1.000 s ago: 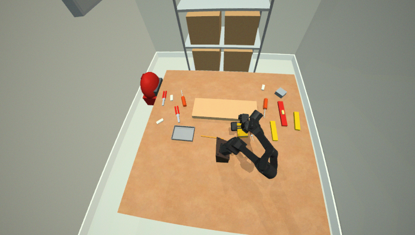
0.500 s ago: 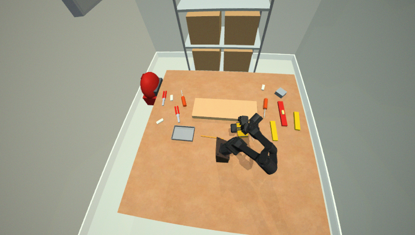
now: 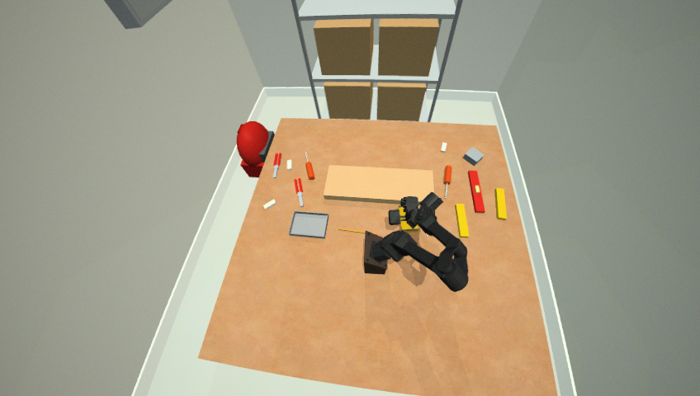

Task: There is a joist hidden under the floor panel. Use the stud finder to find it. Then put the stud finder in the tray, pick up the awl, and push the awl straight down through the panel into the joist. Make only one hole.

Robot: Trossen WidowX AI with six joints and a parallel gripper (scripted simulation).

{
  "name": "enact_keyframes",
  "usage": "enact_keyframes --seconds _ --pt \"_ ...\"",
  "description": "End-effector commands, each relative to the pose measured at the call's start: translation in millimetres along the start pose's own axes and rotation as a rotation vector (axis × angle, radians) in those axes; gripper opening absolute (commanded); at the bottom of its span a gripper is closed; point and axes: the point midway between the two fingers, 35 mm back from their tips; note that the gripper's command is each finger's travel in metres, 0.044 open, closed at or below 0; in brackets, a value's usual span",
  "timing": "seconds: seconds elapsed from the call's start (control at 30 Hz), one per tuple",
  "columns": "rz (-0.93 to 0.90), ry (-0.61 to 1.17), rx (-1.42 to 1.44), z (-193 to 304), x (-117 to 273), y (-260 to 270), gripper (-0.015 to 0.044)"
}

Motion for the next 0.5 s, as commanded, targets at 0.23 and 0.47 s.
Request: enact_keyframes --seconds 0.23,0.47 --pt "-0.003 -0.001 0.004 0.0 -0.4 1.0 0.028" --pt "-0.005 -0.001 0.003 -2.7 3.6 1.2 0.0097"
Point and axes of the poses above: the point midway between the two fingers, 35 mm back from their tips, its own x axis back along the fingers, its own y axis across the jaws, z = x × y, and after that the axes turned 2 degrees about -x, right-handed
